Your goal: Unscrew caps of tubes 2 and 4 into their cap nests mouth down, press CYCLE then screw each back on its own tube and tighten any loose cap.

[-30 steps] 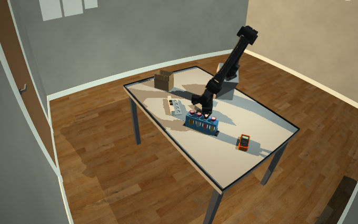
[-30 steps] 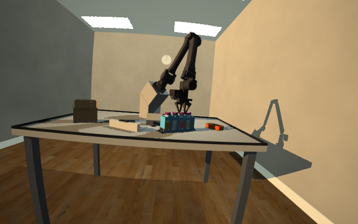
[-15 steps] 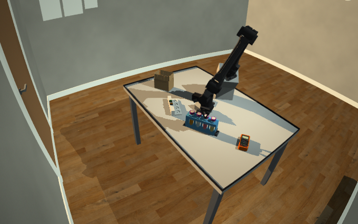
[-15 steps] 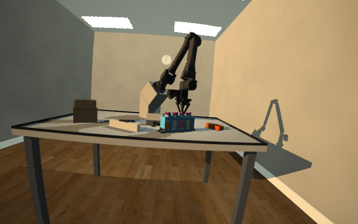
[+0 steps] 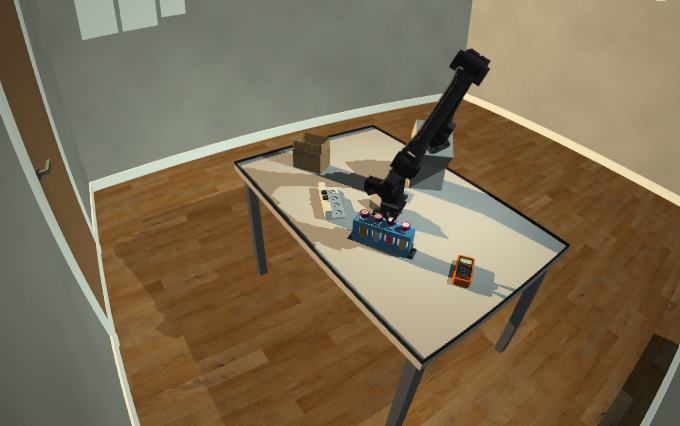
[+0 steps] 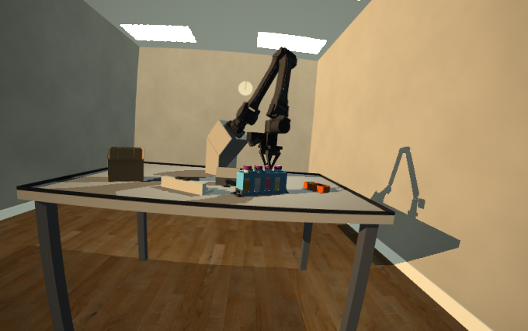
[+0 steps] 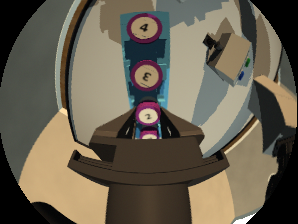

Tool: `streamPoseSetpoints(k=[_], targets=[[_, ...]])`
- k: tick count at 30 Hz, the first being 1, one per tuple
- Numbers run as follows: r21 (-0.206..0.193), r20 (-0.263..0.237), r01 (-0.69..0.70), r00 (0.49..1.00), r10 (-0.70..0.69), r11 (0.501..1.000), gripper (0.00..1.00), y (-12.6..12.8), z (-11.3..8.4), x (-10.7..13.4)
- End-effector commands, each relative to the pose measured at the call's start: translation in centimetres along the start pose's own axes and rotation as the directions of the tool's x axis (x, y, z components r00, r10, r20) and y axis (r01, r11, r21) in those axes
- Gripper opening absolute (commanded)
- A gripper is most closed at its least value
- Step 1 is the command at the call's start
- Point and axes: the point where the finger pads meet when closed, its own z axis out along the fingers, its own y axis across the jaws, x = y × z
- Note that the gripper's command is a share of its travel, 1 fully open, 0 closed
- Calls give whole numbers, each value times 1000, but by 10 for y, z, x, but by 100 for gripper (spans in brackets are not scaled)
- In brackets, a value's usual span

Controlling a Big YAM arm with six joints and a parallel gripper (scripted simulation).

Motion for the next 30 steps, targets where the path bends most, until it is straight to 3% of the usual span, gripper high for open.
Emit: streamPoseSetpoints(k=[1,8,10,11,16,24,27,30], targets=[[7,6,153,988,-153,988,0,-3,1,-4],[6,4,483,876,-483,876,0,-2,0,-4],[6,4,483,876,-483,876,0,-2,0,-4],[6,3,526,850,-526,850,0,-2,0,-3],[6,3,720,694,-720,694,0,-2,-1,-4],[6,1,925,380,-925,380,0,-2,-1,-4],[-2,14,933,359,-933,359,0,7,-3,-1],[8,-2,976,217,-976,217,0,-2,-1,-4]])
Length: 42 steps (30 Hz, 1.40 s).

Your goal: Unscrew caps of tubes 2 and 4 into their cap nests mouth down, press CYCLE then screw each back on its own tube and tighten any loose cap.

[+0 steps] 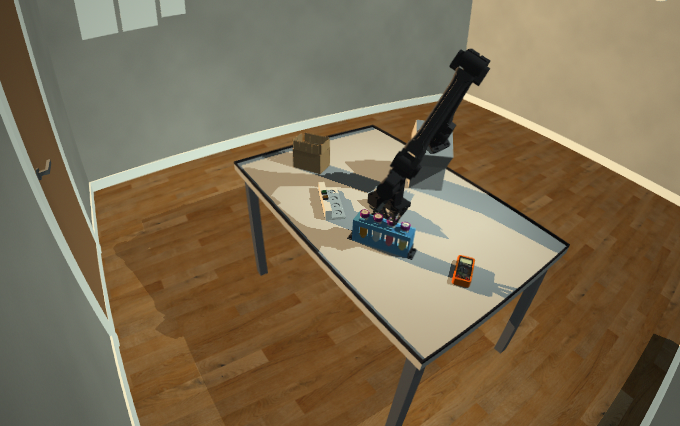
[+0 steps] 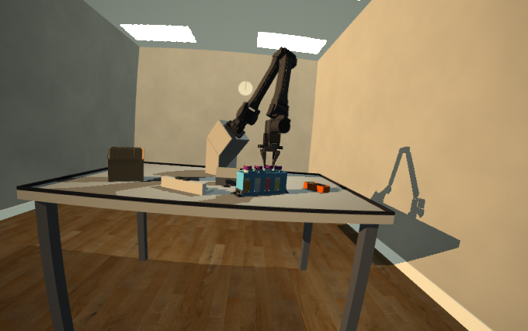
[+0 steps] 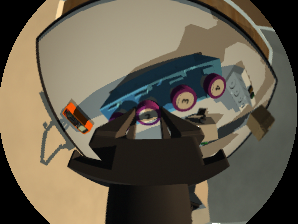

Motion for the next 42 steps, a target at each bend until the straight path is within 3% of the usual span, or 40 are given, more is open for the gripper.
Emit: streamPoseSetpoints(k=[1,7,12,14,20,27,28,29,31,40,41,42], targets=[[9,-4,242,970,-242,970,0,-5,-1,0],[7,-8,514,858,-514,858,0,-5,-1,0],[5,-10,697,717,-697,717,0,-6,-1,1],[5,-10,697,717,-697,717,0,-6,-1,1],[1,-14,887,461,-887,461,0,-6,-1,1],[-3,-14,989,148,-989,148,0,-7,-1,1],[-4,-15,992,130,-991,130,0,-7,-1,1],[-5,-15,997,80,-997,80,0,-7,-1,1],[-5,-15,997,80,-997,80,0,-7,-1,1],[-9,-12,932,-362,-932,-362,0,-6,-2,0],[-10,-11,918,-397,-918,-397,0,-6,-2,0],[-10,-12,918,-397,-918,-397,0,-7,-2,0]])
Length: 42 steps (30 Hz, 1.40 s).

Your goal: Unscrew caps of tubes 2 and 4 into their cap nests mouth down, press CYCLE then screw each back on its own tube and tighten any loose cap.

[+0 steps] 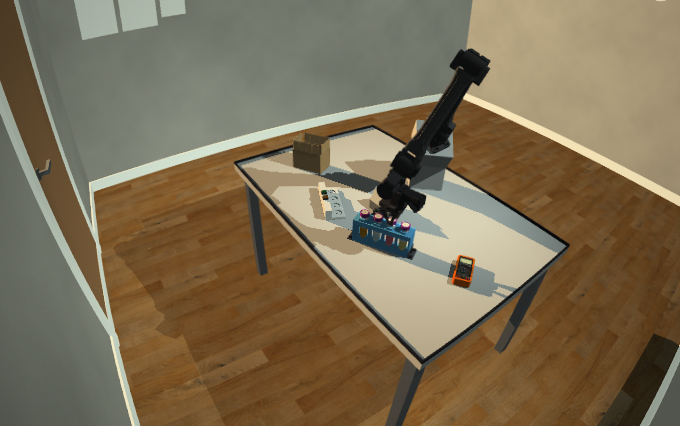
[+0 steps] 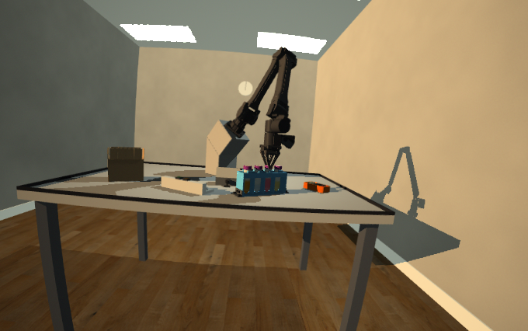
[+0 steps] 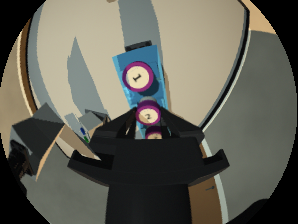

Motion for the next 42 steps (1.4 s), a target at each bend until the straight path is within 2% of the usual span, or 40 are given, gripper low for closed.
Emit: streamPoseSetpoints(k=[1,6,7,9,10,20,21,23,25,27,32,33,34,35,36,37,40,42], targets=[[-11,-16,182,983,-182,983,0,1,-1,7],[-8,-16,183,983,-183,983,0,1,-1,7],[12,-9,187,982,-187,982,0,-7,-3,1],[12,-9,187,982,-187,982,0,-7,-3,1],[12,-9,187,982,-187,982,49,-7,-3,1],[12,-8,187,982,-187,982,49,-7,-3,1],[-3,-18,77,997,-77,997,49,0,-4,8],[-3,-18,77,997,-77,997,49,0,-4,8],[16,-14,-84,996,84,996,49,-4,-10,5],[17,-11,-222,975,222,975,49,-4,-11,4],[21,-3,-397,918,397,918,49,-5,-11,1],[18,-5,-464,886,464,886,49,-5,-12,3],[22,-3,-473,881,473,881,49,-5,-12,2],[20,-3,-537,843,537,843,49,-5,-13,3],[23,-1,-545,838,546,838,49,-6,-13,3],[21,-2,-606,795,606,795,49,-5,-14,3],[23,1,-613,790,613,790,49,-6,-13,2],[21,2,-737,676,737,676,49,-5,-15,3]])
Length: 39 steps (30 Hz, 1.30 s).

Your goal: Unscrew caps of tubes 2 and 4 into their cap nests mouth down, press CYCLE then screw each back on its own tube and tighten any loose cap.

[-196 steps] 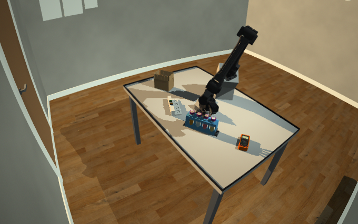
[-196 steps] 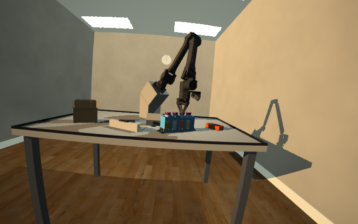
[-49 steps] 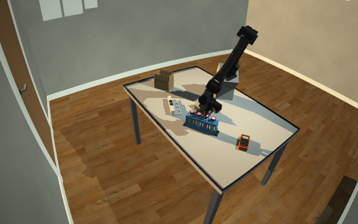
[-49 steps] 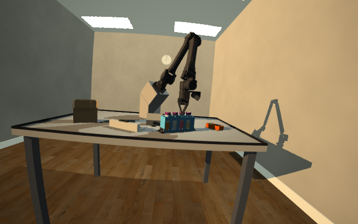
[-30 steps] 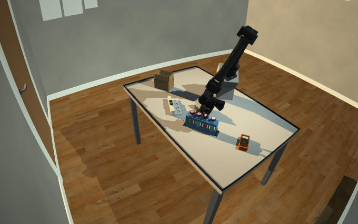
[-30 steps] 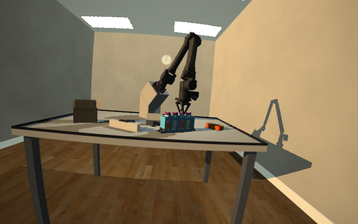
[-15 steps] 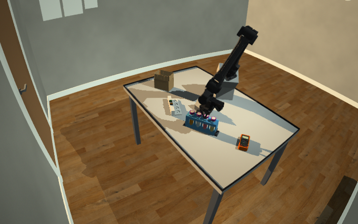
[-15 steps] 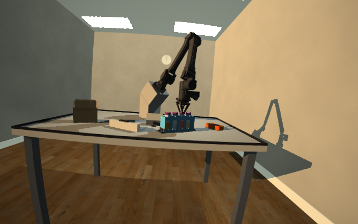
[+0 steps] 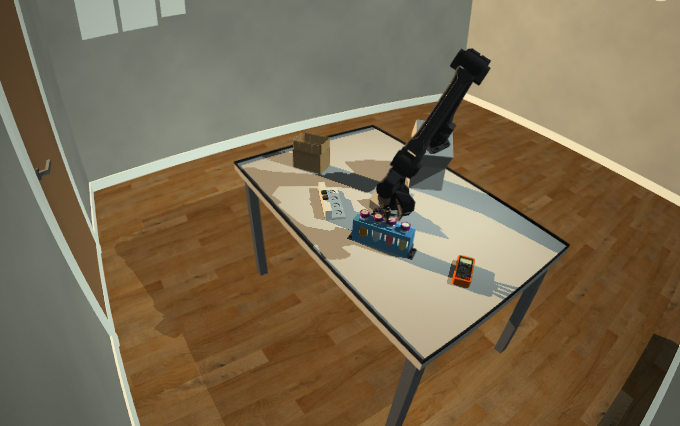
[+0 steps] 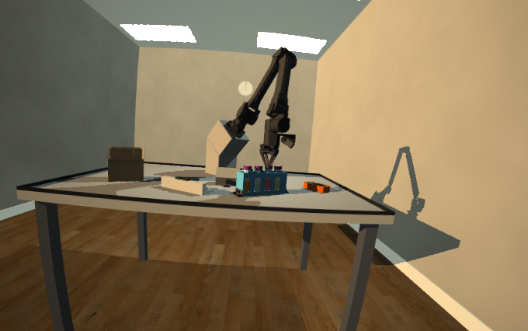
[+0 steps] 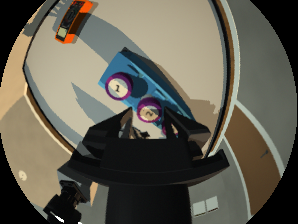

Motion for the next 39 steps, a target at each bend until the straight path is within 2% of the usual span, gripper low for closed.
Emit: streamPoseSetpoints(k=[1,2,3,4,5,6,7,8,9,10,11,12,15,16,17,39], targets=[[28,9,-231,973,231,973,49,-7,-11,-3],[28,11,-311,950,311,950,49,-7,-12,-3],[28,12,-311,951,310,950,49,-7,-12,-4],[27,14,-389,921,389,921,49,-7,-13,-3],[26,15,-387,922,387,921,49,-7,-13,-4],[25,21,-461,888,460,887,49,-8,-13,-6],[26,24,-458,889,458,888,49,-9,-14,-9],[24,29,-530,848,529,848,49,-11,-14,-11],[25,31,-529,849,528,849,49,-12,-15,-12],[22,35,-597,802,596,802,49,-13,-15,-14],[23,38,-596,803,595,803,49,-14,-16,-15],[20,43,-659,752,658,751,49,-15,-16,-16],[20,44,-659,752,658,752,49,-16,-16,-16],[16,28,-724,689,724,689,49,-8,-13,-8],[16,27,-733,681,732,680,49,-8,-13,-7],[7,12,-729,685,729,685,49,2,-10,-7]])
